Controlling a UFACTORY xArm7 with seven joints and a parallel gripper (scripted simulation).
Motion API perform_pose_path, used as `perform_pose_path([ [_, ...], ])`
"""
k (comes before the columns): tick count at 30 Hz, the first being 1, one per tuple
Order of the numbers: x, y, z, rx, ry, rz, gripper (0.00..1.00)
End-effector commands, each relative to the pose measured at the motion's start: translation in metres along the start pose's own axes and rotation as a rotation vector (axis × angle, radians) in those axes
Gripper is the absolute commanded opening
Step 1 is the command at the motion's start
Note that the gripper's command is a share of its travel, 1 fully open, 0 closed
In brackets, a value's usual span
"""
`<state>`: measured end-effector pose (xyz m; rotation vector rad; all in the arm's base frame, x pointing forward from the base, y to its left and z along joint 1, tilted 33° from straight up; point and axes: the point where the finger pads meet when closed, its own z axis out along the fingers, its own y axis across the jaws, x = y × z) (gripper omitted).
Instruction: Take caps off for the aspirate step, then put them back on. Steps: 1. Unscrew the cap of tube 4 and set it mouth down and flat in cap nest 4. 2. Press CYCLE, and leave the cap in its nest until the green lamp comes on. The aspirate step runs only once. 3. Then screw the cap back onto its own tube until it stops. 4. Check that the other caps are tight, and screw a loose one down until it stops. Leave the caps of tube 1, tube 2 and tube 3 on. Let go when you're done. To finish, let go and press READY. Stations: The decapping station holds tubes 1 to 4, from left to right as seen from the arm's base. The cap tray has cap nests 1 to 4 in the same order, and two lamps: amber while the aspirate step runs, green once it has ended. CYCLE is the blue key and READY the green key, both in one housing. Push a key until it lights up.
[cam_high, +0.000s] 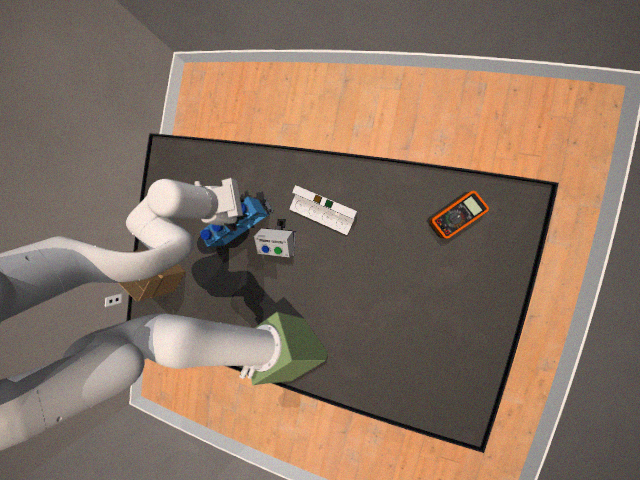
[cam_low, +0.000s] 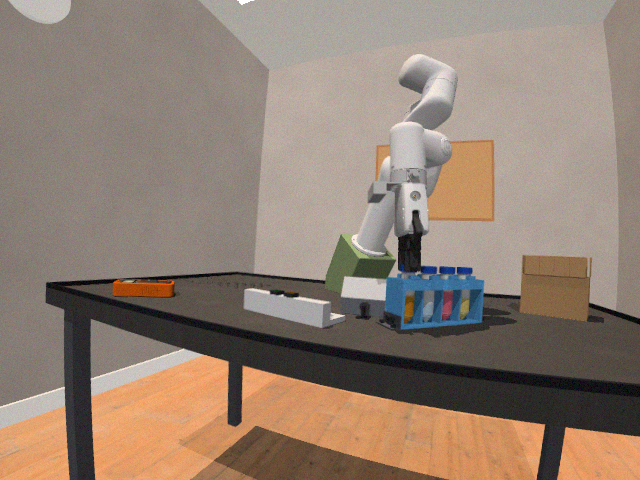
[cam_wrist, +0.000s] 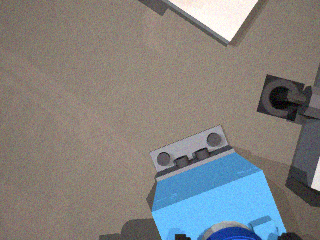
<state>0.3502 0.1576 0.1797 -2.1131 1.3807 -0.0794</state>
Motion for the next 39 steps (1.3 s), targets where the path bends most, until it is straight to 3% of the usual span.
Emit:
perform_pose_path([
  [1,0.0001,-0.0016,-0.001,-0.025,0.036,0.238,0.46],
  [5,0.0001,-0.0016,-0.001,-0.023,0.039,0.413,0.46],
  [15,0.0001,-0.0016,-0.0011,-0.024,0.041,0.425,0.46],
  [16,0.0001,-0.0016,-0.0011,-0.024,0.041,0.425,0.0],
  [30,0.0001,-0.0016,-0.0011,-0.024,0.04,0.424,0.0],
  [39,0.0,-0.0016,-0.0014,-0.031,0.036,0.075,0.0],
])
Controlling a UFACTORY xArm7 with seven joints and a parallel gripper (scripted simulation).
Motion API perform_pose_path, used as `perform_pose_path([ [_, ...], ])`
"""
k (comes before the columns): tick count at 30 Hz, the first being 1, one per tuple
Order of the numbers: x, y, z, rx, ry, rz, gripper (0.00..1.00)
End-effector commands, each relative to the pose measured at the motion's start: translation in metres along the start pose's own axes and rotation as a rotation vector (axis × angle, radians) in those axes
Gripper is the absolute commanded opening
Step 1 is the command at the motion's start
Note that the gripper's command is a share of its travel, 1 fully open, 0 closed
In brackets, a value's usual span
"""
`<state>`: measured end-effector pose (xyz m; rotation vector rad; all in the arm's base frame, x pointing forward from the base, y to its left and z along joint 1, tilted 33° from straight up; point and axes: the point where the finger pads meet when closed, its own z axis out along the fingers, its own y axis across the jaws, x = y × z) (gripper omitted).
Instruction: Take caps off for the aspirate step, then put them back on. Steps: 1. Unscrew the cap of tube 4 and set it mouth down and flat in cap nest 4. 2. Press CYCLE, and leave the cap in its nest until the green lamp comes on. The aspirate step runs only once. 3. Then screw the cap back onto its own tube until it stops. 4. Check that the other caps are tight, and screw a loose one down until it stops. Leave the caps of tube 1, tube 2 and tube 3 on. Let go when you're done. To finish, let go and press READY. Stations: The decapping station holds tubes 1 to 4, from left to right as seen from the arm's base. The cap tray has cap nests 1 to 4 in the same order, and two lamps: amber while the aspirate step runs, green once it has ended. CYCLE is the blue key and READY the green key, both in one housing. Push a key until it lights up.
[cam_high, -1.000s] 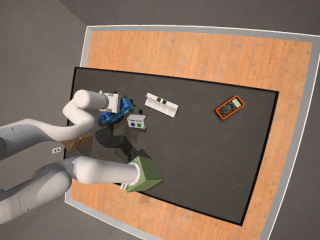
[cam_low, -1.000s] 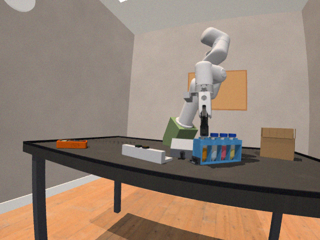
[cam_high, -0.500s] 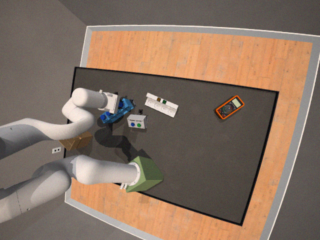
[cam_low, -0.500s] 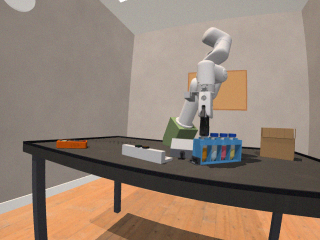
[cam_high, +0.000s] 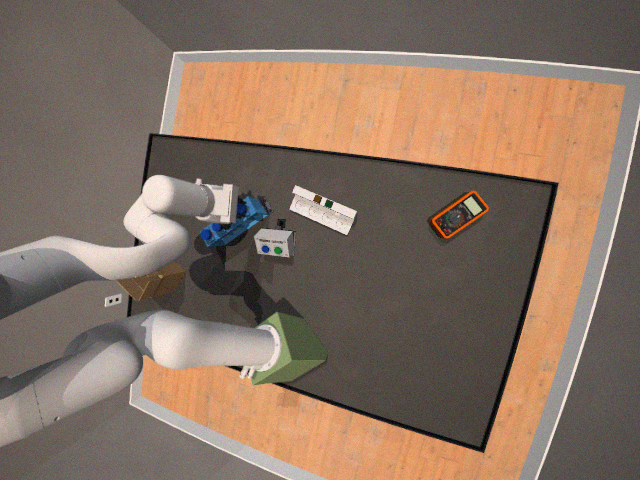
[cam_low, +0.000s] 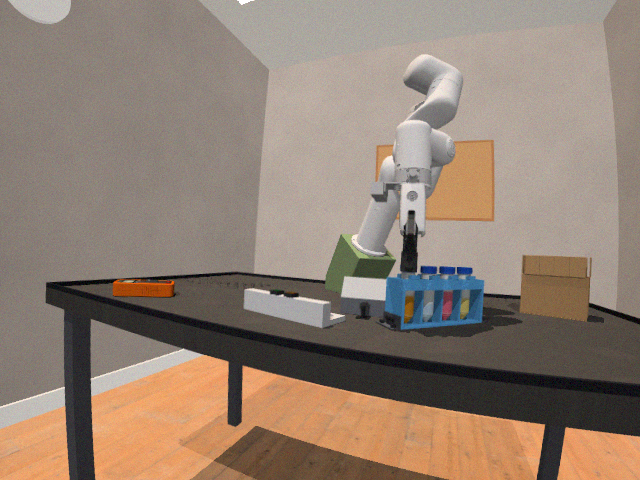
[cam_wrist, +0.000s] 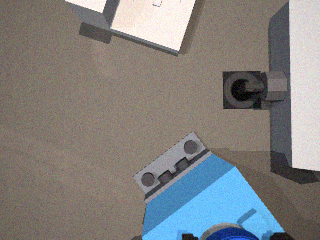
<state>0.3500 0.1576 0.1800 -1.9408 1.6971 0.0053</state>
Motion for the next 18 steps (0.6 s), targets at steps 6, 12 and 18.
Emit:
perform_pose_path([
  [6,-0.0002,-0.0016,-0.0013,0.009,-0.007,-0.448,0.0],
  [12,-0.0002,-0.0016,-0.0014,0.009,-0.005,-0.677,0.0],
  [18,-0.0002,-0.0016,-0.0015,0.01,-0.005,-0.885,0.0],
])
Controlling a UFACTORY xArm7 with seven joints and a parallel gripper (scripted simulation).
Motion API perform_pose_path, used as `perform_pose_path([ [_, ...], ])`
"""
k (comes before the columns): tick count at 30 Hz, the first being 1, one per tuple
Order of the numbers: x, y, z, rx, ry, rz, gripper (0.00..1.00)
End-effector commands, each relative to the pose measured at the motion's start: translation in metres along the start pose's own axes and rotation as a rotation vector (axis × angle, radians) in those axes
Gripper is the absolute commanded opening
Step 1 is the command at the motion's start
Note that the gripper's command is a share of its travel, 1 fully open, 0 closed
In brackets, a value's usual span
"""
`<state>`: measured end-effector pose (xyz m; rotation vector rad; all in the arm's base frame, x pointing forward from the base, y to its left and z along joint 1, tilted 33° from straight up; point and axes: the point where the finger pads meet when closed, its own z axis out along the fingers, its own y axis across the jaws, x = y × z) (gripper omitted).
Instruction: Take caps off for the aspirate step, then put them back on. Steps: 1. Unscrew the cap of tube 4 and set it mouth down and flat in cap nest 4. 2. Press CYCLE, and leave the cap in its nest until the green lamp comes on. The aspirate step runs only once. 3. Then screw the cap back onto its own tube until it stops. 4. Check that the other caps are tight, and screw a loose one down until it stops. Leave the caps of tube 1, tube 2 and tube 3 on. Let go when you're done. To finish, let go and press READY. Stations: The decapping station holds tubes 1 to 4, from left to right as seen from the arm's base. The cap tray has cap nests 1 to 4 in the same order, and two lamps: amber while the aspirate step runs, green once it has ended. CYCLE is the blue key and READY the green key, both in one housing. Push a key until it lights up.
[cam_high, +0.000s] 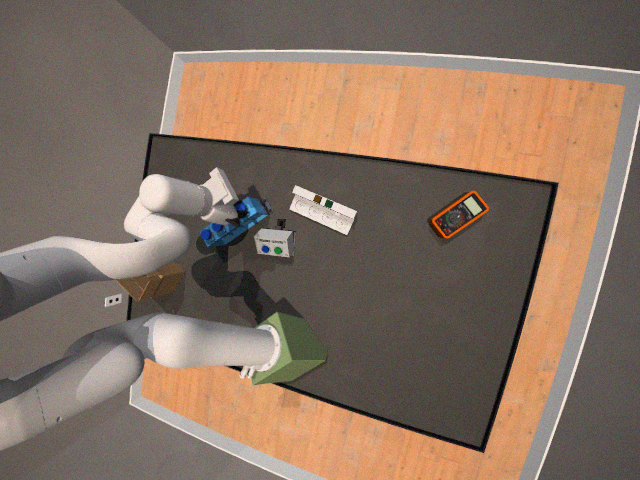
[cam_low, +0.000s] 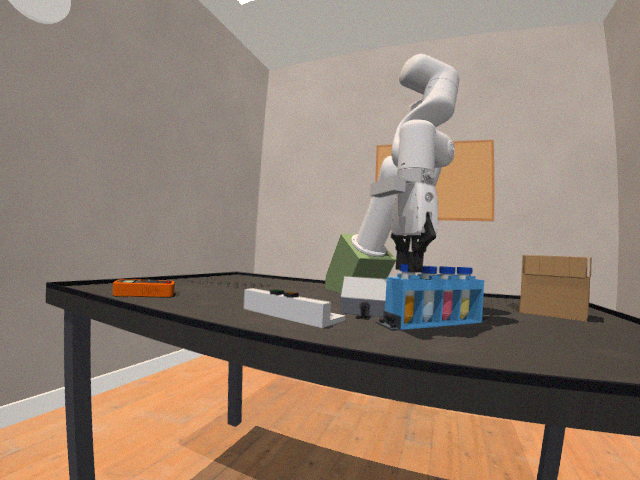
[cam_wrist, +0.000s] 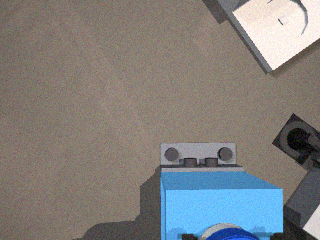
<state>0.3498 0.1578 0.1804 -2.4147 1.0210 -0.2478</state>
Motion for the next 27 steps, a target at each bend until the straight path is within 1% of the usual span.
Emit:
perform_pose_path([
  [1,0.0012,-0.0012,-0.0011,0.034,-0.018,-0.277,0.0],
  [11,0.0012,-0.0012,-0.0014,0.037,-0.011,-0.653,0.0],
  [13,0.0012,-0.0012,-0.0014,0.037,-0.011,-0.653,0.0],
  [15,0.0012,-0.0012,-0.0014,0.04,-0.011,-0.774,0.0],
  [24,0.0012,-0.0012,-0.0014,0.04,-0.011,-0.777,0.0],
  [25,0.0012,-0.0012,-0.0014,0.04,-0.011,-0.777,0.46],
  [27,0.0012,-0.0012,-0.0014,0.04,-0.011,-0.777,0.46],
])
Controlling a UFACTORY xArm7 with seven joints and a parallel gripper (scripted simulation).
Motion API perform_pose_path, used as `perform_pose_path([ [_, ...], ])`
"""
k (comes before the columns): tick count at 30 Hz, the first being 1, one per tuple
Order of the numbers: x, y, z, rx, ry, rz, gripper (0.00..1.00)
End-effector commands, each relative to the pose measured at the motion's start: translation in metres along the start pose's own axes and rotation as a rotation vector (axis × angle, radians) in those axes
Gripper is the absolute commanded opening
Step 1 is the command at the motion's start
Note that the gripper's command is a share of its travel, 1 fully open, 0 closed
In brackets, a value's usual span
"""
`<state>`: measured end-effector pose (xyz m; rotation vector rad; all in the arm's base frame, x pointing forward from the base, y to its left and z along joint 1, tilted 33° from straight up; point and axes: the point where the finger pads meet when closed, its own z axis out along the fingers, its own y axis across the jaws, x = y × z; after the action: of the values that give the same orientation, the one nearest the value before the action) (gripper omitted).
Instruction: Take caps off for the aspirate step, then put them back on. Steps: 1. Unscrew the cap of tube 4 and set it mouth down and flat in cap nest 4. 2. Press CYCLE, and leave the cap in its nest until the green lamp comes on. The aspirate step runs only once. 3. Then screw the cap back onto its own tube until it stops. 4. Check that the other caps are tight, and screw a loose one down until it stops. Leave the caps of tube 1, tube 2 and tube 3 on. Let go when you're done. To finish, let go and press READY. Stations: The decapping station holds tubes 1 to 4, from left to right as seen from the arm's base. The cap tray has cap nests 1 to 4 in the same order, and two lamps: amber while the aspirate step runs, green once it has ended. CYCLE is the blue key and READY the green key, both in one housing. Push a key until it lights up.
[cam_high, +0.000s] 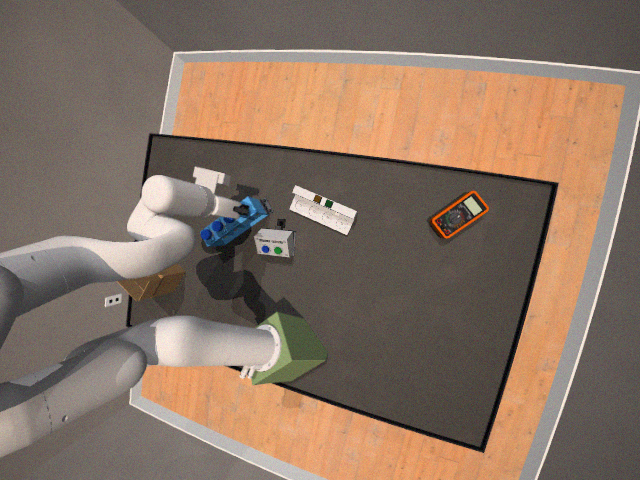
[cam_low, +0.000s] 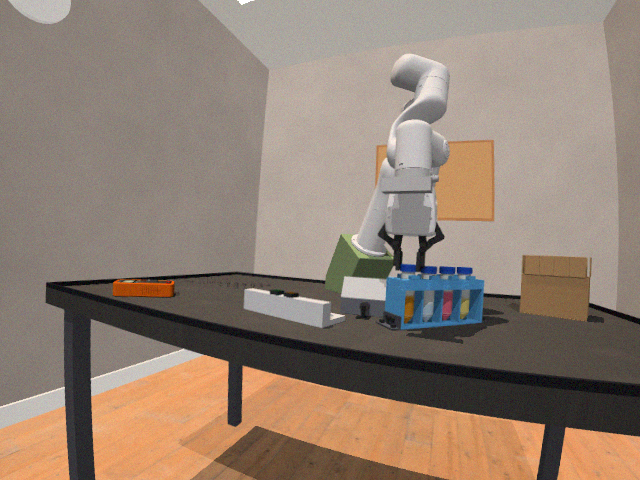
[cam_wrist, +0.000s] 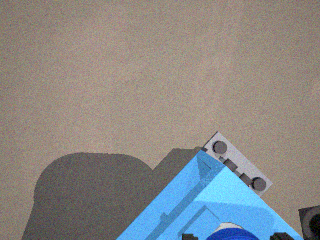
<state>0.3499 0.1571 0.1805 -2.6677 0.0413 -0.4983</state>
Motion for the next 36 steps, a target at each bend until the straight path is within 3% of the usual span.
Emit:
perform_pose_path([
  [1,0.0015,-0.0007,-0.0011,0.014,0.003,-0.012,0.46],
  [10,0.0015,-0.0007,-0.0011,0.014,0.003,-0.012,0.46],
  [14,0.0015,-0.0006,-0.0009,0.014,0.001,0.289,0.46],
  [20,0.0015,-0.0006,-0.0009,0.015,0.0,0.421,0.46],
  [22,0.0015,-0.0006,-0.0009,0.016,-0.001,0.57,0.46],
  [36,0.0015,-0.0005,-0.0008,0.017,-0.005,1.052,0.46],
])
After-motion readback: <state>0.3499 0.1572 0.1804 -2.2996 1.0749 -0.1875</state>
